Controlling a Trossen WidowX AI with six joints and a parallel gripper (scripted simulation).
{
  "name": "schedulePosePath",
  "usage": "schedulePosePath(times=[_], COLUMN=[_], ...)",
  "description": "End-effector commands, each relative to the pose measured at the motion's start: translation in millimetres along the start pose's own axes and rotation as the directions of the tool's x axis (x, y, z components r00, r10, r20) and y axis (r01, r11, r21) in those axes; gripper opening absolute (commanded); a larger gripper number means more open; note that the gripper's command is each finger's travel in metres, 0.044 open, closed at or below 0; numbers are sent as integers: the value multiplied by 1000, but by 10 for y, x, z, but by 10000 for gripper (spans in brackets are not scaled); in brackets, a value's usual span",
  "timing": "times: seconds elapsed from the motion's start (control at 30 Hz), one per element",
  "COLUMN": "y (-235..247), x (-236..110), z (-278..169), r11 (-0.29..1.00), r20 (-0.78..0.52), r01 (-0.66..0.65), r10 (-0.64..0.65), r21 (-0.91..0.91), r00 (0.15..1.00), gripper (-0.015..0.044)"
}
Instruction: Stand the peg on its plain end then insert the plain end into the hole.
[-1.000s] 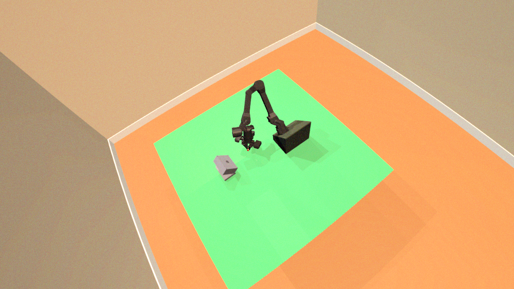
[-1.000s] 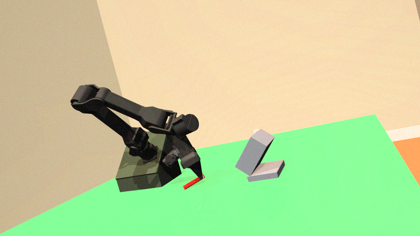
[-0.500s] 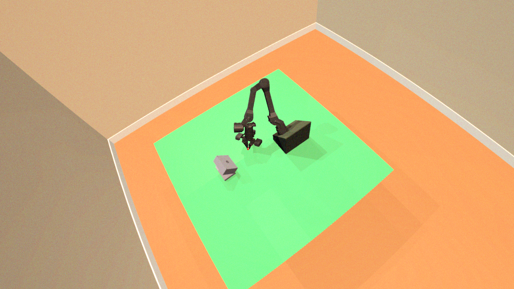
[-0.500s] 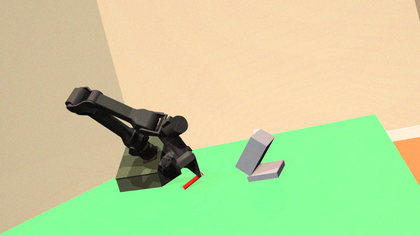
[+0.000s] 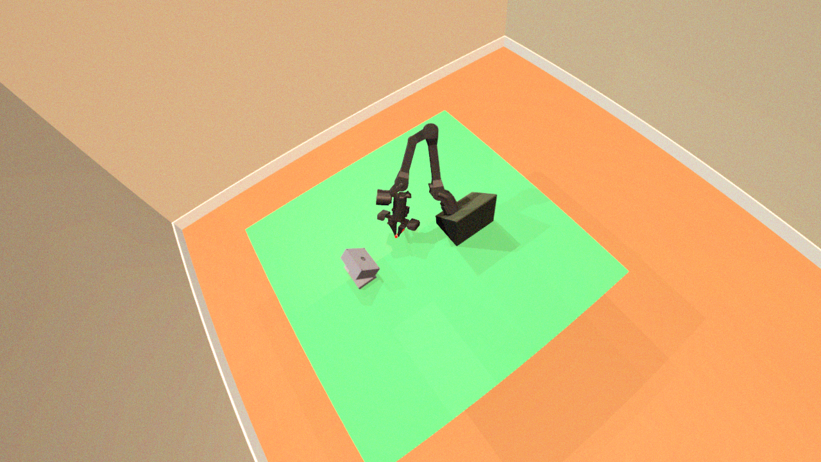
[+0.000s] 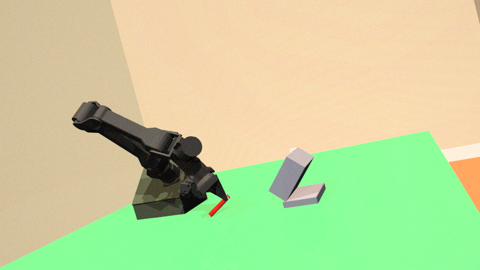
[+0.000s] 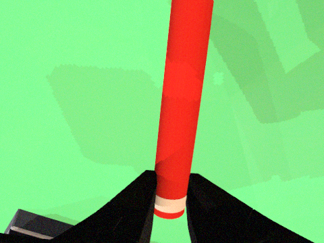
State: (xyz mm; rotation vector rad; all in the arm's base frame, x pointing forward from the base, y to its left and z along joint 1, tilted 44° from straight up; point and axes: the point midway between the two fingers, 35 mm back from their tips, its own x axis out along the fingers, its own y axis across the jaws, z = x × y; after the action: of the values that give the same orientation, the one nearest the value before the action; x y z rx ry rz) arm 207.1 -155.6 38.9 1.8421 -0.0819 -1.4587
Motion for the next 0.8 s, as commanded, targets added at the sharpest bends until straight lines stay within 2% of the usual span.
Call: schedulePosePath(times=[0.0,0.77], y=[-17,-16], x=[-22,-150], z=[16,108], r11=[1000,1000], r20=[-34,-230], r01=[1,0], r10=[-1,-2], r21=[-4,-6], r00=[999,973], gripper=[49,49])
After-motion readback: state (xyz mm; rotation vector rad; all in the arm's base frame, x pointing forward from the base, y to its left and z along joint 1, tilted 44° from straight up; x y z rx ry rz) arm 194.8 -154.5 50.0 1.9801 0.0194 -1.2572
